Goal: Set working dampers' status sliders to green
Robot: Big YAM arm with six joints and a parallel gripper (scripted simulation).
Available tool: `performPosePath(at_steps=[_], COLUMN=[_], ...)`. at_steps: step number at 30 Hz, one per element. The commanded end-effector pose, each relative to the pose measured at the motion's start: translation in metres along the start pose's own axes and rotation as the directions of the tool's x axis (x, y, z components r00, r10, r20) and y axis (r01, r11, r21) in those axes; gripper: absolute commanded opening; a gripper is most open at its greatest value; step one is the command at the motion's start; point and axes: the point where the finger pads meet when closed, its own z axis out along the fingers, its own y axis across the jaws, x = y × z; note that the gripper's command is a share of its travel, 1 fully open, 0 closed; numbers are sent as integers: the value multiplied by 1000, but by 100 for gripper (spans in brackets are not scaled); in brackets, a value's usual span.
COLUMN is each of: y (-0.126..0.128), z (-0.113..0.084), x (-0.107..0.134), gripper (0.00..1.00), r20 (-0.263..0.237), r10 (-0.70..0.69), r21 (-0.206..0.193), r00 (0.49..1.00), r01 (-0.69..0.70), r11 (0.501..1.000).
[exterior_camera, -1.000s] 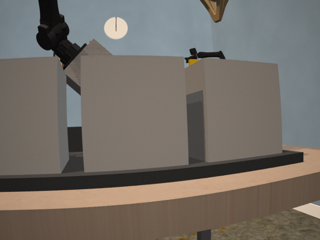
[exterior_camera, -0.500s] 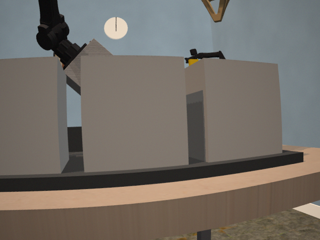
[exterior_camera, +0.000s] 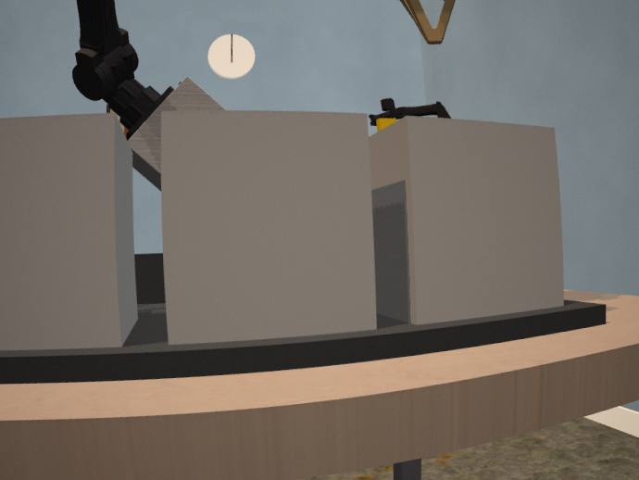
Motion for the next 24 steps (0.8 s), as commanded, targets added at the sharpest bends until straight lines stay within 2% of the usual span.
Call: performPosePath(at_steps=[1, 8, 15, 17, 19, 22, 24], y=[-9, -9, -10, -21, -33, -38, -54], z=[-20, -20, -21, -7, -8, -8, -18], x=[-10, -10, -8, 12, 29, 37, 32], gripper=[0, 0, 0, 0, 0, 0, 0], r20=[32, 26, 26, 20, 21, 23, 41], r10=[-161, -345, -360, -342, -343, -343, -319], r21=[28, 34, 33, 10, 11, 10, 30], r00=[986, 938, 933, 939, 939, 939, 947], r01=[161, 344, 359, 342, 343, 343, 318], r11=[987, 938, 933, 940, 939, 939, 948])
